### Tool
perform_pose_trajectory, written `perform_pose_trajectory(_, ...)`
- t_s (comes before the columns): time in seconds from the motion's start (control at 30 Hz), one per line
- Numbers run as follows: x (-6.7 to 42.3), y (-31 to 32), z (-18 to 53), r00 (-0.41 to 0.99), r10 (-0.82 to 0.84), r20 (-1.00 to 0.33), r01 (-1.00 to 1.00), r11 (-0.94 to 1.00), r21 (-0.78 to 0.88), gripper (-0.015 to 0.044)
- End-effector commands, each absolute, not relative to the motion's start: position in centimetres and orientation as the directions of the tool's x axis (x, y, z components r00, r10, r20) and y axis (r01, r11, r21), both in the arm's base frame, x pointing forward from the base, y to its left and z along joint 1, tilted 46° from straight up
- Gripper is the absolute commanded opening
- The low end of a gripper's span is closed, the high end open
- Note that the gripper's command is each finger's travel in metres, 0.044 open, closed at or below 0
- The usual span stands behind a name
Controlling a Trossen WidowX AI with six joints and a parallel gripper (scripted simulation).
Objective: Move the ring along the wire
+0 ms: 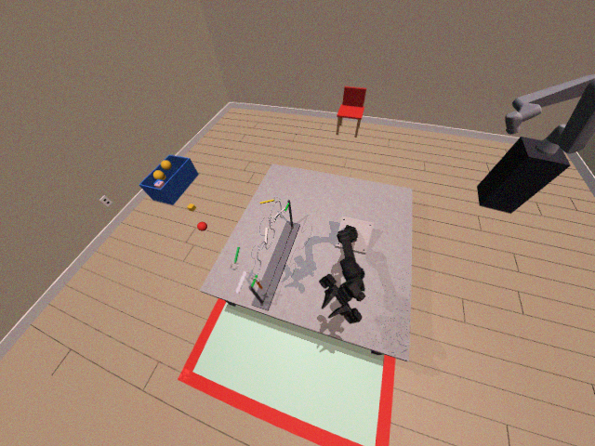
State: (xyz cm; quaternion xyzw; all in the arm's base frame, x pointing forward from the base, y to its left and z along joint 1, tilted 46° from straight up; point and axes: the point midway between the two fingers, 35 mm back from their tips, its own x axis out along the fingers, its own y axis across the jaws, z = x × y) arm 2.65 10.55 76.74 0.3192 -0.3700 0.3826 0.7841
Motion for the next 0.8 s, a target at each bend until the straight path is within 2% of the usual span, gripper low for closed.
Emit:
perform_pose_trajectory(0.0,0.5,17.3,74.6,0.444,0.468,0.764,-0.854,0.477,0.205,0.0160)
perform_pose_trajectory(0.3,1.6,28.2,68.7,0.557,0.569,0.605,-0.818,0.501,0.282,0.0160)
perform_pose_trajectory(0.77,10.5,39.8,56.0,0.807,0.509,0.298,-0.585,0.622,0.521,0.0160)
